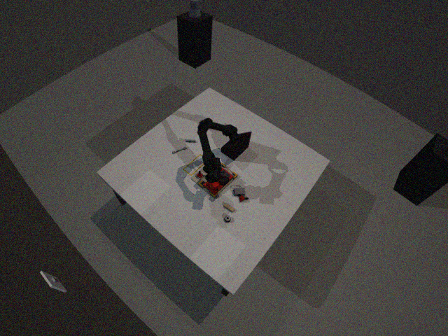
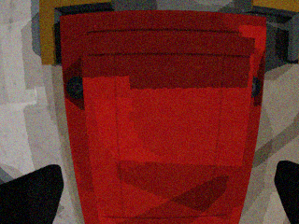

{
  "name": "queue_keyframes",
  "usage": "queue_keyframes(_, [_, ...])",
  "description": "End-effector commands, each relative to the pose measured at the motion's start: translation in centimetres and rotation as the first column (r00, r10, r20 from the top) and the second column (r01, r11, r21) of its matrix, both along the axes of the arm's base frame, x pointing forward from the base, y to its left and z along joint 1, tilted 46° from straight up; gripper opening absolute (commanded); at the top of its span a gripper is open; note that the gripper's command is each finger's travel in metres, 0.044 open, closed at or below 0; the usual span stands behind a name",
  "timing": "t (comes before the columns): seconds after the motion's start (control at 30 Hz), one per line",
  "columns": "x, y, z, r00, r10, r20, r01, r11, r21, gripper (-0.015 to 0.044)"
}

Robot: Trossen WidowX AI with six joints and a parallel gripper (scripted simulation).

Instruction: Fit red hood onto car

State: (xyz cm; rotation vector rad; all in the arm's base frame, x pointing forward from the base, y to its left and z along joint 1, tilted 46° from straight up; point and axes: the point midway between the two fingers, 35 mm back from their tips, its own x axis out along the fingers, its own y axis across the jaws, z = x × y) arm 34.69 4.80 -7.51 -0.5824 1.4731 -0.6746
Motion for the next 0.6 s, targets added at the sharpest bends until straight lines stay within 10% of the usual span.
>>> queue_keyframes(0.0, [0.25,3.05,2.91,1.000,0.012,0.027,-0.012,1.000,0.015,0.0440])
queue_keyframes(0.57, [0.23,3.22,3.09,1.000,0.012,0.027,-0.012,1.000,0.015,0.0440])
